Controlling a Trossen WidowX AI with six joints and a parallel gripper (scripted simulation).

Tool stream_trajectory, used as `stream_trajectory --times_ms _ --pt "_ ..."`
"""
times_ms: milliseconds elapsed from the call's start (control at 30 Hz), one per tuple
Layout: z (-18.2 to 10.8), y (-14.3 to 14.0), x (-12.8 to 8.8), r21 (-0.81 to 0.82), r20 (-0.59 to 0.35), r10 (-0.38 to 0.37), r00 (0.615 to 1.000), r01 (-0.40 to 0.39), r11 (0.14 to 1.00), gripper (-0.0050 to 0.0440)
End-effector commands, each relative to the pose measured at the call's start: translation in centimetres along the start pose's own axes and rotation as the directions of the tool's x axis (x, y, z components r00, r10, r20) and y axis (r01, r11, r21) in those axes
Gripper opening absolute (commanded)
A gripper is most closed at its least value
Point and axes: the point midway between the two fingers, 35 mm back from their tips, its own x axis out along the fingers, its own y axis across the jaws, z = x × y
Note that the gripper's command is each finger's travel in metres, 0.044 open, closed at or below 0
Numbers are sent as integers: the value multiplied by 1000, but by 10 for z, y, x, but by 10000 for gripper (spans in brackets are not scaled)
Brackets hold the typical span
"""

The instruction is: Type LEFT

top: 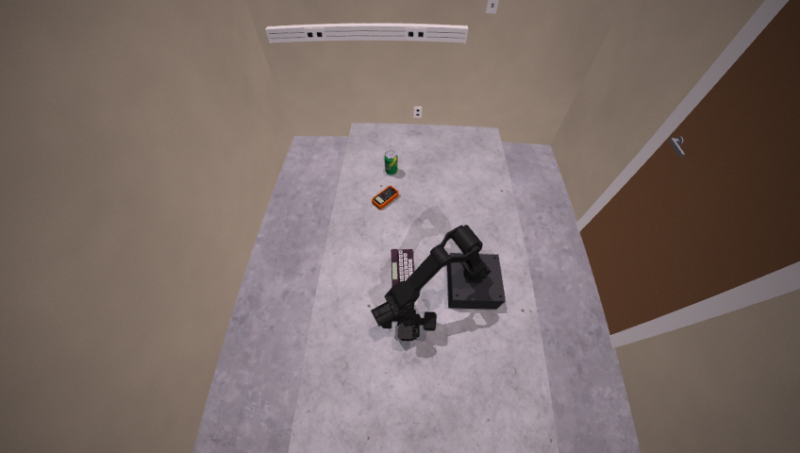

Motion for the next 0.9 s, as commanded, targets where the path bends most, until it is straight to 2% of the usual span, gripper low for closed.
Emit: stream_trajectory --times_ms 0,33,200,333,467,533,567,667,867 --pt "-19 -15 -15 251 -23 -93 995 96 963 -50" --pt "-38 -22 -21 300 -39 -113 993 120 946 -50" --pt "-81 -33 -32 550 -100 -174 980 200 811 -50" --pt "-114 -38 -40 722 -157 -211 965 258 642 -50" --pt "-145 -38 -47 847 -214 -236 948 300 438 -50" --pt "-145 -38 -47 847 -214 -236 948 300 438 -50" --pt "-153 -38 -49 897 -239 -245 940 310 315 -50" --pt "-176 -35 -54 935 -285 -253 925 327 142 -50" --pt "-178 -35 -54 936 -288 -253 924 327 130 -50"
